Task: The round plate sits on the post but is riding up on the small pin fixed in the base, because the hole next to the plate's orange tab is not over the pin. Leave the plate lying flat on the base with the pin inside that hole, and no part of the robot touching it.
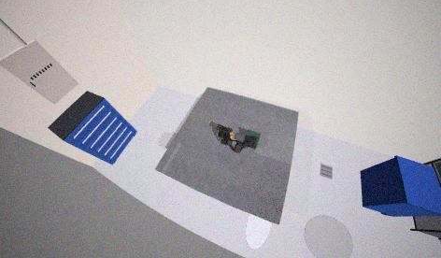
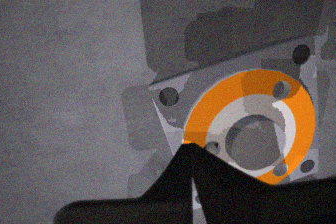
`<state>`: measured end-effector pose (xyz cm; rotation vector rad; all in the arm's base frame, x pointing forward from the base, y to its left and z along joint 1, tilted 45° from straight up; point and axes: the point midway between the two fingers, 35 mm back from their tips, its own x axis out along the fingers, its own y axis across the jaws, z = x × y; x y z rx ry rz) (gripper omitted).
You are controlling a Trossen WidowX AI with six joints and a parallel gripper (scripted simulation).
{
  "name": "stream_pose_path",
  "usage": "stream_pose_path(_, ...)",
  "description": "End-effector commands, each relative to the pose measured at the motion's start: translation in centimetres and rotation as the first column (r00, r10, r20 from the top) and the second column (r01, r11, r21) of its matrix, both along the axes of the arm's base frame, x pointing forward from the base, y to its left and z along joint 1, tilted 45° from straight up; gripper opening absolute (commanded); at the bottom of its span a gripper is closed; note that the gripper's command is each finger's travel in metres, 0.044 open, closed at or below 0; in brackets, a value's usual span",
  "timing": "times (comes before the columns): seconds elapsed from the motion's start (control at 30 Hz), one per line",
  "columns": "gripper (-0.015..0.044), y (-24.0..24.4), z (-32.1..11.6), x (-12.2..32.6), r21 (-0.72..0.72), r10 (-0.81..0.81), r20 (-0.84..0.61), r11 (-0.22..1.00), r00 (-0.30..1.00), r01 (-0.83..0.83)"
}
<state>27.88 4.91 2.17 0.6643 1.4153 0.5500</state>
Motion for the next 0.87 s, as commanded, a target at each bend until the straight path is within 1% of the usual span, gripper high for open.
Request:
stream_pose_path(0.0,0.0,-0.4,0.6,-0.1,0.0,-0.003,0.005,1.0,1.0,0.003)
stream_pose_path(0.27,0.0,-3.0,2.9,-0.7,-0.001,-0.003,0.004,1.0,1.0,0.003)
stream_pose_path(0.33,0.0,-3.1,2.9,-0.8,-0.001,-0.003,0.004,1.0,1.0,0.003)
stream_pose_path(0.37,0.0,-2.5,2.2,-0.6,0.004,-0.008,-0.006,1.0,1.0,0.008)
stream_pose_path(0.83,0.0,-2.5,2.2,-0.6,0.004,-0.008,-0.006,1.0,1.0,0.008)
